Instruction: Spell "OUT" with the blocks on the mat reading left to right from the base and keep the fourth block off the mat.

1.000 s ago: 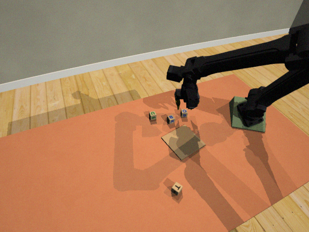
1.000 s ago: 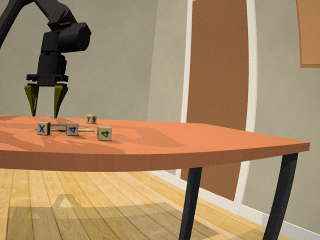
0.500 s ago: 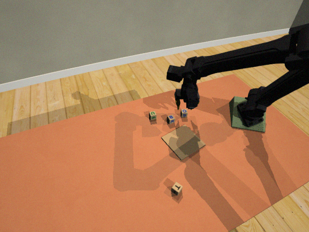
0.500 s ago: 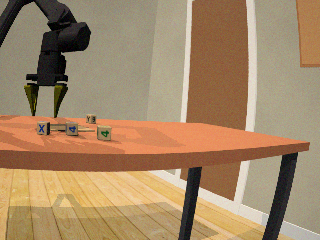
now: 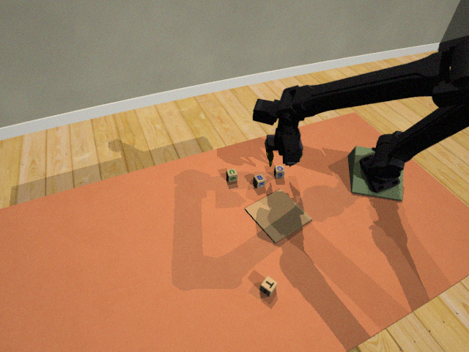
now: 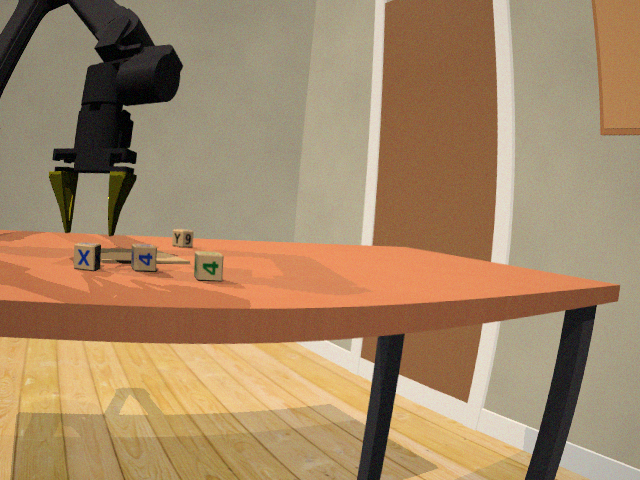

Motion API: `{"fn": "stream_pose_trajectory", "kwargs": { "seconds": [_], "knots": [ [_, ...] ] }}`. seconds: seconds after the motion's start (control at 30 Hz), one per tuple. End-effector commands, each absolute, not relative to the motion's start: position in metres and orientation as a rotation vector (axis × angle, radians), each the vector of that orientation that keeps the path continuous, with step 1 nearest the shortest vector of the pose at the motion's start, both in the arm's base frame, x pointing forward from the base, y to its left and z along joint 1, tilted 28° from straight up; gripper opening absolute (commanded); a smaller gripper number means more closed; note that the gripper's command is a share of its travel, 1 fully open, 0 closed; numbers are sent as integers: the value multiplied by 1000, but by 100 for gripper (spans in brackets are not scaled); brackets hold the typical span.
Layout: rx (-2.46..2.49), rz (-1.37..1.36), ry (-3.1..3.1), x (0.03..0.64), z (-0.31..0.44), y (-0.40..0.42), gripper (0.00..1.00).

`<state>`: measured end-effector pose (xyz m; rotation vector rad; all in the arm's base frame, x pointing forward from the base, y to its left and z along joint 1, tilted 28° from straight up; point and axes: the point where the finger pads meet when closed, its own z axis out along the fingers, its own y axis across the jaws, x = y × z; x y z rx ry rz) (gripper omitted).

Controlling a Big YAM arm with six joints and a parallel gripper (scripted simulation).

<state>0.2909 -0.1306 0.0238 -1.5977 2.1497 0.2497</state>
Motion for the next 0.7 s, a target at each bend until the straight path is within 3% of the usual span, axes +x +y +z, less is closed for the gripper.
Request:
{"fn": "stream_pose_trajectory", "kwargs": {
  "seconds": [0.0, 0.67],
  "knots": [
    [-1603, 267, 2143, 294, 20, -125, 64],
    [-1607, 250, 2139, 294, 24, -125, 64]
  ]
}}
